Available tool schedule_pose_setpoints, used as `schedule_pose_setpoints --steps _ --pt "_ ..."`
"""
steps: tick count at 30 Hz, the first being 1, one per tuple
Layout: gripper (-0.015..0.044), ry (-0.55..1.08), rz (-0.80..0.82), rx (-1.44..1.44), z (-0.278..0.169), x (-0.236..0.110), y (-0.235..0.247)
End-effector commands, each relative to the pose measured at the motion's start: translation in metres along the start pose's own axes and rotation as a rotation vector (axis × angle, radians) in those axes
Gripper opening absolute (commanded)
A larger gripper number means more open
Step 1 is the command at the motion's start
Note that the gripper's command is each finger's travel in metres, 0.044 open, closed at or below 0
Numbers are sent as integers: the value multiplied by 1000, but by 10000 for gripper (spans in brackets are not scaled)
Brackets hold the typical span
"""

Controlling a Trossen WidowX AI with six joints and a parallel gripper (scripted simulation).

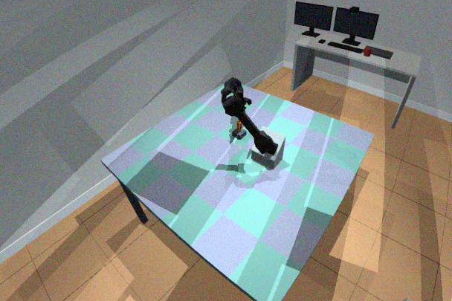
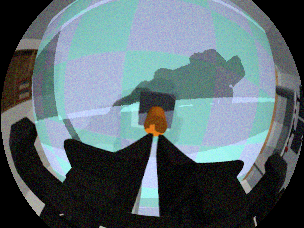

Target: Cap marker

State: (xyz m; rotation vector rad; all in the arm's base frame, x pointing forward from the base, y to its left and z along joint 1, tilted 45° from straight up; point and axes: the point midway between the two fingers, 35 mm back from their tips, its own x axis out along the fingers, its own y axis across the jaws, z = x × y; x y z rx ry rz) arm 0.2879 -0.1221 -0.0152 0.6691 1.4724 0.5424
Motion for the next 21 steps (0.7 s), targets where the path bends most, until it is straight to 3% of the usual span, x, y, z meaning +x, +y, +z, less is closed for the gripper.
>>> schedule_pose_setpoints --steps 1,21 --pt "0 -1 3 -32 0 1 0" --pt "0 -2 3 -32 0 18 1"
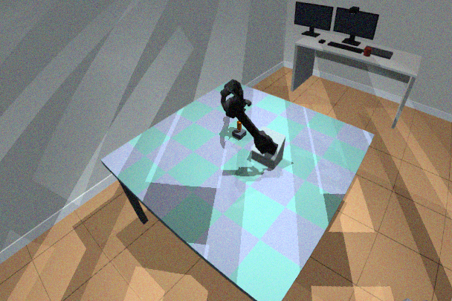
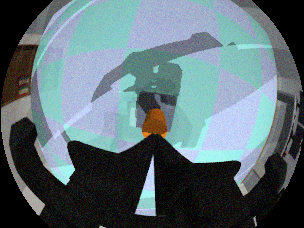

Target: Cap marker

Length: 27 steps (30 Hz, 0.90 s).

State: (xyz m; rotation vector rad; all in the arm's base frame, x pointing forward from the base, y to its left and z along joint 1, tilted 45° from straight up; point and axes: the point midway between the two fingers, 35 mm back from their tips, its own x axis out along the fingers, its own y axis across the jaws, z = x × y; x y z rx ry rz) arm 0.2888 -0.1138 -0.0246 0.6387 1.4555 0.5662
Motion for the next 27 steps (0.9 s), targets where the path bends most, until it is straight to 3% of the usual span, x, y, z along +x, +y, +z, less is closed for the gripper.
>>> schedule_pose_setpoints --steps 1,19,27 --pt "0 2 5 6 -1 7 1" --pt "0 2 6 5 0 30 1" --pt "0 -5 -3 0 2 14 -2"
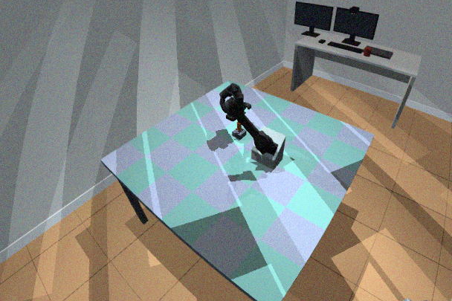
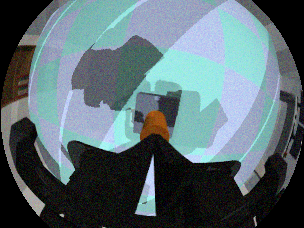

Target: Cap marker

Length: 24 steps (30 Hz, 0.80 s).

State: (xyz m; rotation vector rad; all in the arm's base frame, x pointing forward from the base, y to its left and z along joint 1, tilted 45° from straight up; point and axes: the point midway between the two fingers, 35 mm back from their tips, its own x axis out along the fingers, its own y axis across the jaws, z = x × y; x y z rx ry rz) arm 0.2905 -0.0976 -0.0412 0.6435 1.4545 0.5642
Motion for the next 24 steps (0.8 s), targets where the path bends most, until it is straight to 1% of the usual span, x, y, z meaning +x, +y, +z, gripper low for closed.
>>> schedule_pose_setpoints --steps 1,5,7,10,24 --pt "0 -3 -5 -4 3 -21 -2" --pt "0 -1 -6 -3 2 -79 -2" --pt "0 -1 -5 -3 0 -89 -1" --pt "0 -1 -5 -3 0 -89 -1" --pt "368 -1 -5 -3 0 -89 -1"
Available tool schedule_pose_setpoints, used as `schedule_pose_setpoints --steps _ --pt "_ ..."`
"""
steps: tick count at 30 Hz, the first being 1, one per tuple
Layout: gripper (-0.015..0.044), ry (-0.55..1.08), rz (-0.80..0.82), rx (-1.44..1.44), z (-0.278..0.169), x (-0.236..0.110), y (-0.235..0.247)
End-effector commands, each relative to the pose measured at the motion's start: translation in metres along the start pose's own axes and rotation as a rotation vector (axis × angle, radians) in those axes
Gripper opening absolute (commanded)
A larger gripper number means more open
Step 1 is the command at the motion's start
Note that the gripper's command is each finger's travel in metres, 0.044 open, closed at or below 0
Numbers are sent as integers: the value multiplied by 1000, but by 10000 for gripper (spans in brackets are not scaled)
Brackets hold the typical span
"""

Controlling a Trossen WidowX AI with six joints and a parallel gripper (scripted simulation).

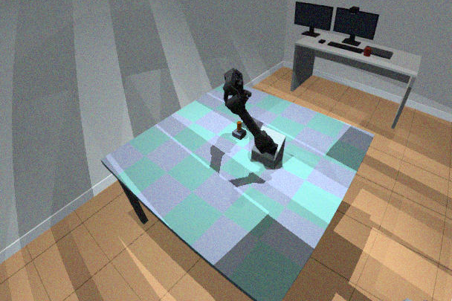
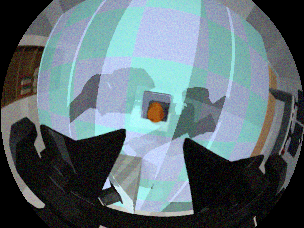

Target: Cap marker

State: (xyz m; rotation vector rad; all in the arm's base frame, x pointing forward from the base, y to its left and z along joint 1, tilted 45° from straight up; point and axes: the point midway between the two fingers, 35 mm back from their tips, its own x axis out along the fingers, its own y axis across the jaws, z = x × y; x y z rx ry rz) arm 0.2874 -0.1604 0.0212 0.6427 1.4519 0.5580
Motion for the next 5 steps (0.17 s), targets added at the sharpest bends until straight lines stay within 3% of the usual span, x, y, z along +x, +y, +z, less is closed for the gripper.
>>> schedule_pose_setpoints --steps 1,3,5 --pt "394 4 -1 -5 -1 0 0" --pt "440 4 -1 -5 -1 0 0" --pt "440 4 -1 -5 -1 0 0"
